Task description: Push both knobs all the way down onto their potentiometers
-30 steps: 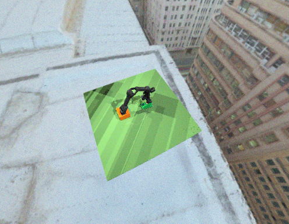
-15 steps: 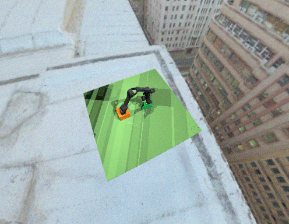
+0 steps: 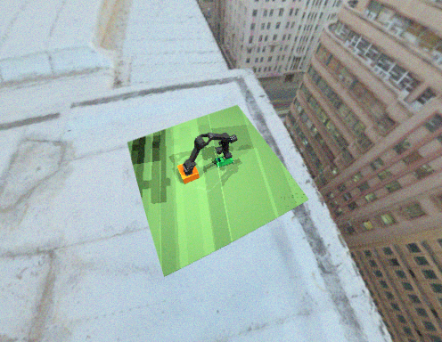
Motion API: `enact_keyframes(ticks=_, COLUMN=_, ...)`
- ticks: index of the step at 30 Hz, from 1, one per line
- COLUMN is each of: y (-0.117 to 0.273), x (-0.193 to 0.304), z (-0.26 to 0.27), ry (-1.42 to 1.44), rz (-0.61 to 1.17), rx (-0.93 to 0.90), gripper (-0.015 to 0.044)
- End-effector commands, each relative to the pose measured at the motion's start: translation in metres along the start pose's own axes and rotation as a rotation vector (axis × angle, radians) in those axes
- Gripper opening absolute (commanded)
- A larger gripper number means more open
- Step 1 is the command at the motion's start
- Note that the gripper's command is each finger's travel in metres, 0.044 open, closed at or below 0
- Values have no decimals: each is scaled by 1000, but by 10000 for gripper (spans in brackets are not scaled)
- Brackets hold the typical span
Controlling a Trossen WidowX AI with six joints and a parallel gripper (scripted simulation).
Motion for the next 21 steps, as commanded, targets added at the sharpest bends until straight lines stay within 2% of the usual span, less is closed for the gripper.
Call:
enact_keyframes(ticks=1, y=-1, x=0, z=0, ry=4, rz=2, rx=4, gripper=0)
enact_keyframes(ticks=21, y=-2, x=0, z=0, ry=4, rz=2, rx=4, gripper=0)
Point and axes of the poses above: the point midway between the two fingers, 35 mm back from their tips, its own y axis back along the fingers, its own z axis across the jaws, x = y × z, the point moved 6 cm from there along y, back along the fingers, and after that the axes turned 3 degrees about y, right-handed, at the moved point
